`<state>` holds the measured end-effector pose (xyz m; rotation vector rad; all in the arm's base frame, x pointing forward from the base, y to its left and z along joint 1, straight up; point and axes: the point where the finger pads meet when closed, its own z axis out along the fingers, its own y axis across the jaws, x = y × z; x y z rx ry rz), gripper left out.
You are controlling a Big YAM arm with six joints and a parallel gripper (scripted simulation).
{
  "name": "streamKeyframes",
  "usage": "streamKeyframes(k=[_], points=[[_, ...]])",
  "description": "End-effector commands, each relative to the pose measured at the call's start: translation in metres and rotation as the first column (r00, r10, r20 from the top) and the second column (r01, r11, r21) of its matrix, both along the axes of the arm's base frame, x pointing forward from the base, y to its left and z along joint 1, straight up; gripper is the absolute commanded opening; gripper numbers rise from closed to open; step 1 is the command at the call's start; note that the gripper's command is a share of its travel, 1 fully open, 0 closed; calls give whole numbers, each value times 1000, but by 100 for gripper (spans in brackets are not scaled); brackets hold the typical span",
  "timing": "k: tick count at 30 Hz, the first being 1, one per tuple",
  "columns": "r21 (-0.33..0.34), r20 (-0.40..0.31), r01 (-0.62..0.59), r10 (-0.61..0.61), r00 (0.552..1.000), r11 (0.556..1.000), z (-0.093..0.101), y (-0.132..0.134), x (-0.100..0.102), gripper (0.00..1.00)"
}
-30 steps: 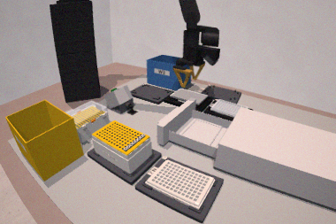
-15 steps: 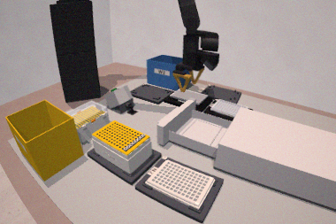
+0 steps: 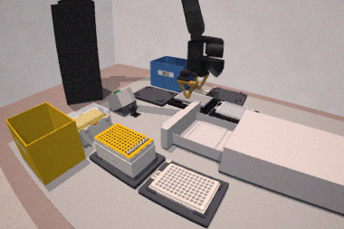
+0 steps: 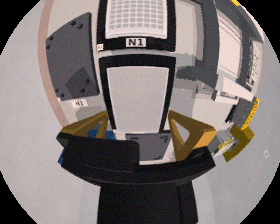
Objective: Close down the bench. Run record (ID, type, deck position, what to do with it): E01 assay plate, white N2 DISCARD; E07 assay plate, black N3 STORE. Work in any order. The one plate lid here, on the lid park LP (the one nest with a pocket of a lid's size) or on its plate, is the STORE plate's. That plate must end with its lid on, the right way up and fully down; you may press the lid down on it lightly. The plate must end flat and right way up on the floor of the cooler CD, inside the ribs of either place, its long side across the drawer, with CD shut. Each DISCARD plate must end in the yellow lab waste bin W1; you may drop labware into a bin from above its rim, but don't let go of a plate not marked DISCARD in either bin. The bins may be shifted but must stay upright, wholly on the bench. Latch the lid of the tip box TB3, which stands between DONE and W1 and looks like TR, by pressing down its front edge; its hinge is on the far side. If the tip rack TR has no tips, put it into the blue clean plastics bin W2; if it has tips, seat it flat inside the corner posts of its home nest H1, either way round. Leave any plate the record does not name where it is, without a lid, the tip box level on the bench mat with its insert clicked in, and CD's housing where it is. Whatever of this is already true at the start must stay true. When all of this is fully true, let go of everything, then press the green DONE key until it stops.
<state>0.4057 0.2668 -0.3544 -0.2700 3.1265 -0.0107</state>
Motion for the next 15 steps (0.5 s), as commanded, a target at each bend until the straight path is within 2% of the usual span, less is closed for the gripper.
streamKeyframes(k=[1,8,15], points=[[18,27,-9,9,1000,1000,-3,7,16,100],[16,25,-9,9,1000,1000,-11,6,15,100],[25,38,-10,9,999,1000,-3,10,22,100]])
